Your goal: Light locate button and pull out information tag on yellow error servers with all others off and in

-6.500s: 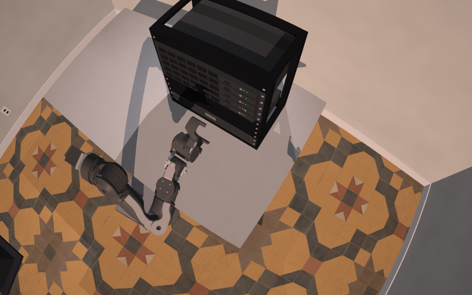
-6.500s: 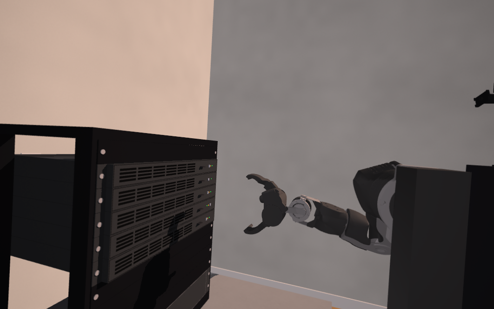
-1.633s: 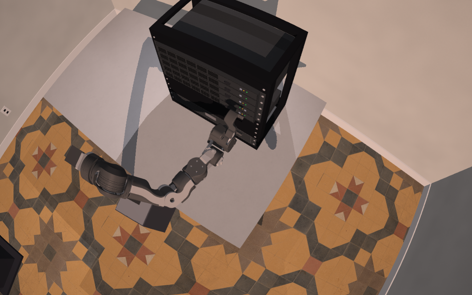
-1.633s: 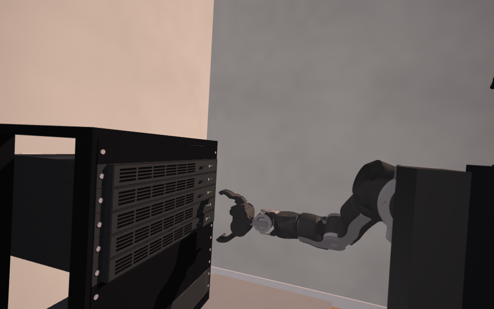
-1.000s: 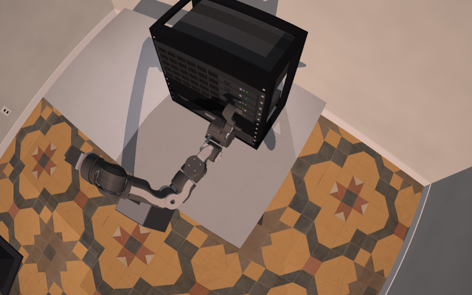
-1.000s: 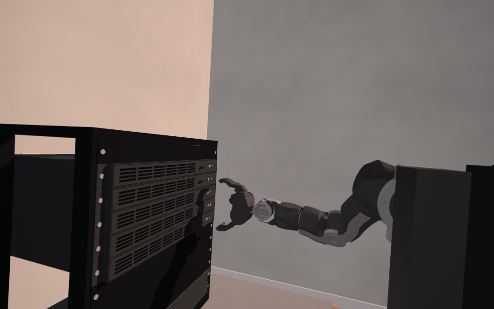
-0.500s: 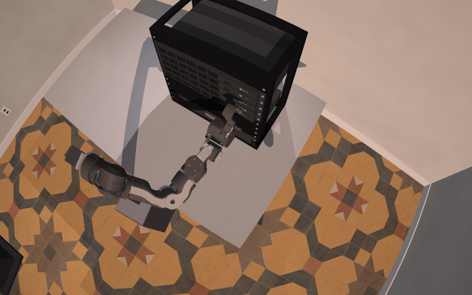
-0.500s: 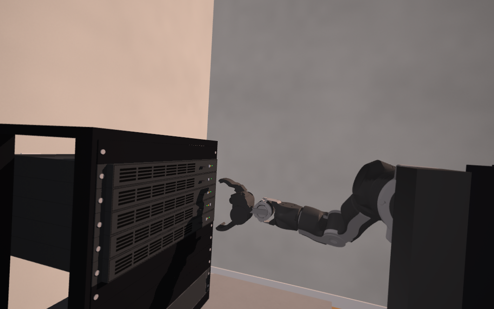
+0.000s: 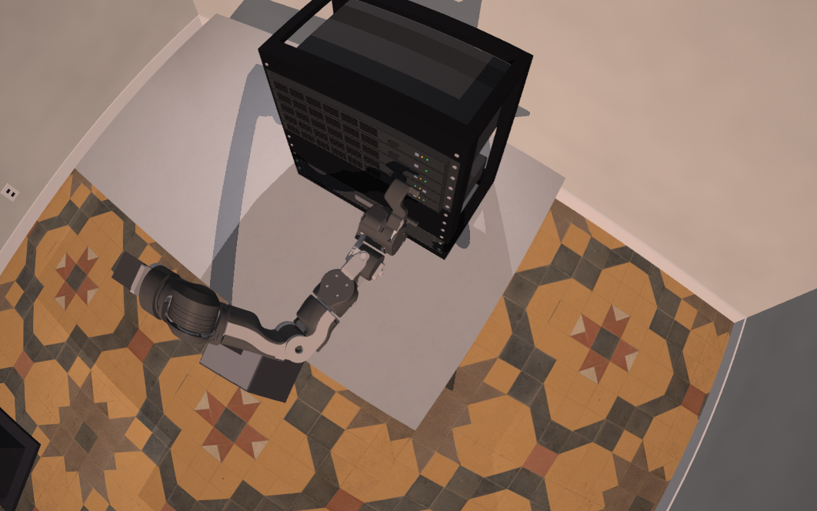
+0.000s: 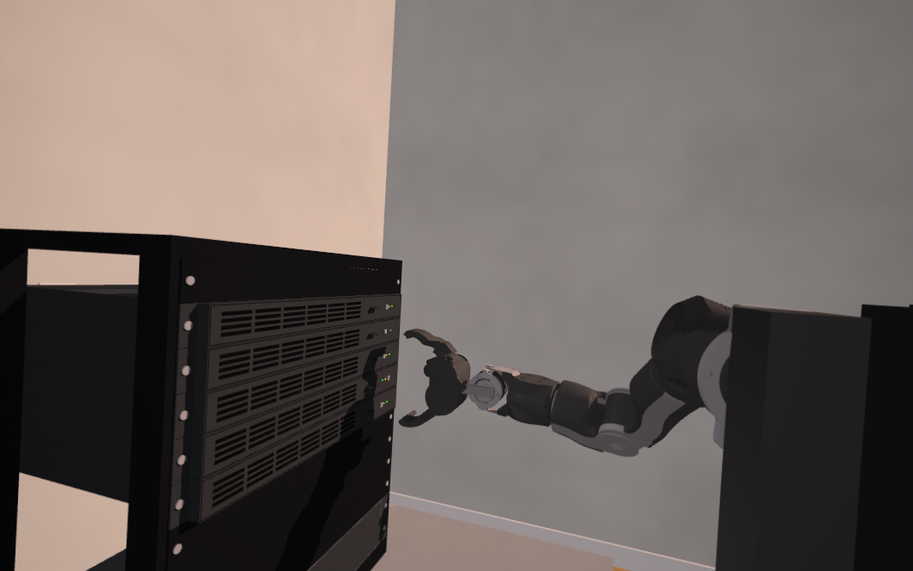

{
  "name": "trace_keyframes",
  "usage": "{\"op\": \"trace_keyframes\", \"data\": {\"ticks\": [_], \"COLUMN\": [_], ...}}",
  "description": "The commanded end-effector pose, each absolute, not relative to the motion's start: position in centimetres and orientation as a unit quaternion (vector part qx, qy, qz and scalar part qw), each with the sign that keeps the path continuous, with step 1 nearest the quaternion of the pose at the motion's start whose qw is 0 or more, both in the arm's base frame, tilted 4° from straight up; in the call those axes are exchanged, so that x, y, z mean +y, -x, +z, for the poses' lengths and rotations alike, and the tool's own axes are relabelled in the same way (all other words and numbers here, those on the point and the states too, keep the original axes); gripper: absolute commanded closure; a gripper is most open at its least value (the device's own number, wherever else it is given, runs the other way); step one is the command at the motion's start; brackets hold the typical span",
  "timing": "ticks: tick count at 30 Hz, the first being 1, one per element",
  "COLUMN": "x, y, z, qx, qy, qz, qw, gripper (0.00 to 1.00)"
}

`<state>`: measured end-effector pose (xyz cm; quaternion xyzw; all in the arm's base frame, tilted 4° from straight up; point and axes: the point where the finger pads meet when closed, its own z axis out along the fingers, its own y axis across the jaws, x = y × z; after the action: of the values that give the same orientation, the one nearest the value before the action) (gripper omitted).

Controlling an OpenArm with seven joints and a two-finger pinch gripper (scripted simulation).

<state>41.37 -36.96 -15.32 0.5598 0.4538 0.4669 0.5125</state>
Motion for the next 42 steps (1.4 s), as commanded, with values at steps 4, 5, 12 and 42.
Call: {"op": "trace_keyframes", "data": {"ticks": [4, 5, 12, 42], "x": [-36.9, -36.9, -36.9, -37.2], "y": [-41.4, -41.4, -41.4, -41.5], "z": [-15.4, -15.4, -15.4, -11.2], "qx": [0.455, 0.455, 0.455, 0.454], "qy": [-0.561, -0.561, -0.561, -0.560], "qz": [0.467, 0.467, 0.467, 0.468], "qw": [0.511, 0.511, 0.511, 0.511], "gripper": [0.00, 0.00, 0.00, 0.00]}}
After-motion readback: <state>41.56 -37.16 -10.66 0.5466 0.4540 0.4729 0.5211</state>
